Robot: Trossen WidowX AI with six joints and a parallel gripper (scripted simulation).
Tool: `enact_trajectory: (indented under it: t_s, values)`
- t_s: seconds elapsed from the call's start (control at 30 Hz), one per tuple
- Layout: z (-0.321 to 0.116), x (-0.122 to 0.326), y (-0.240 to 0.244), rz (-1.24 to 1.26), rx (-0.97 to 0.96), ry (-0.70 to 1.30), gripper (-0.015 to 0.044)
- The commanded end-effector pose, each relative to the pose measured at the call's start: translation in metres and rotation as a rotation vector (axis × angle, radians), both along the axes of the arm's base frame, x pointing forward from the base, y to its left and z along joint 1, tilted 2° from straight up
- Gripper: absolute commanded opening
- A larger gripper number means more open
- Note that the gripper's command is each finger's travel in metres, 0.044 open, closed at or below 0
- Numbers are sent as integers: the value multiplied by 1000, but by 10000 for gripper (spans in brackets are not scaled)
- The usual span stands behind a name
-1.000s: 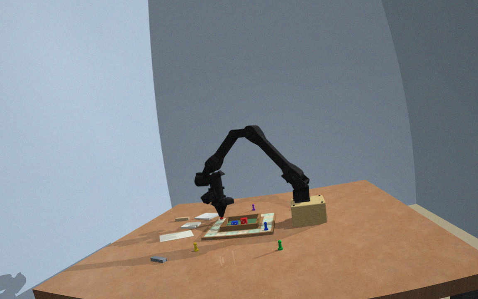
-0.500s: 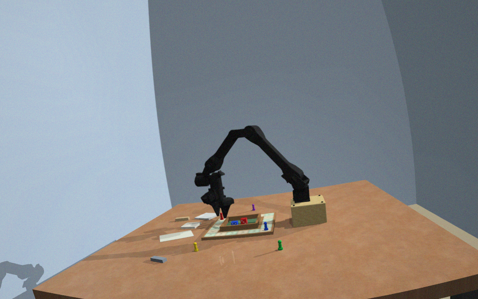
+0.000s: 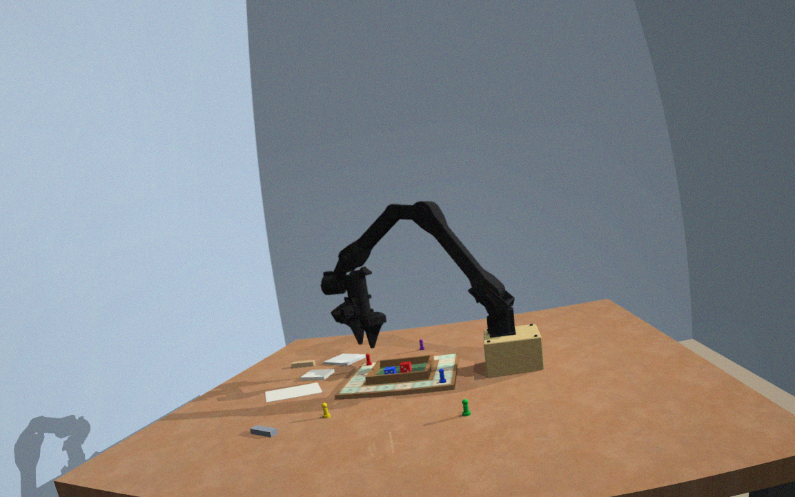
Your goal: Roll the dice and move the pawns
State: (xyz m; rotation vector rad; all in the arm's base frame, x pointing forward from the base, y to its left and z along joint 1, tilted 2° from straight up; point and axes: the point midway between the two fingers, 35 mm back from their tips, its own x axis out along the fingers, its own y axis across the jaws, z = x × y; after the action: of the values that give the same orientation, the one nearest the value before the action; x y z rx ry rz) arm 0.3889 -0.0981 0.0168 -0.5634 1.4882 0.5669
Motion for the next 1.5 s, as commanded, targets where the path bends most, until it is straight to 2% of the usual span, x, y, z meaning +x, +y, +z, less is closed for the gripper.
enact_trajectory:
  t_s: [0.0,0.1,0.37,0.63,0.93,1.47]
  values:
    - [3,-14,36,-80,-3,10,282]
    - [7,-34,76,-178,-6,11,204]
    - [19,-126,184,-382,11,15,200]
    - [10,-230,218,-571,20,32,200]
    - [9,-235,214,-582,20,33,200]
    - [-19,-235,215,-582,20,33,200]
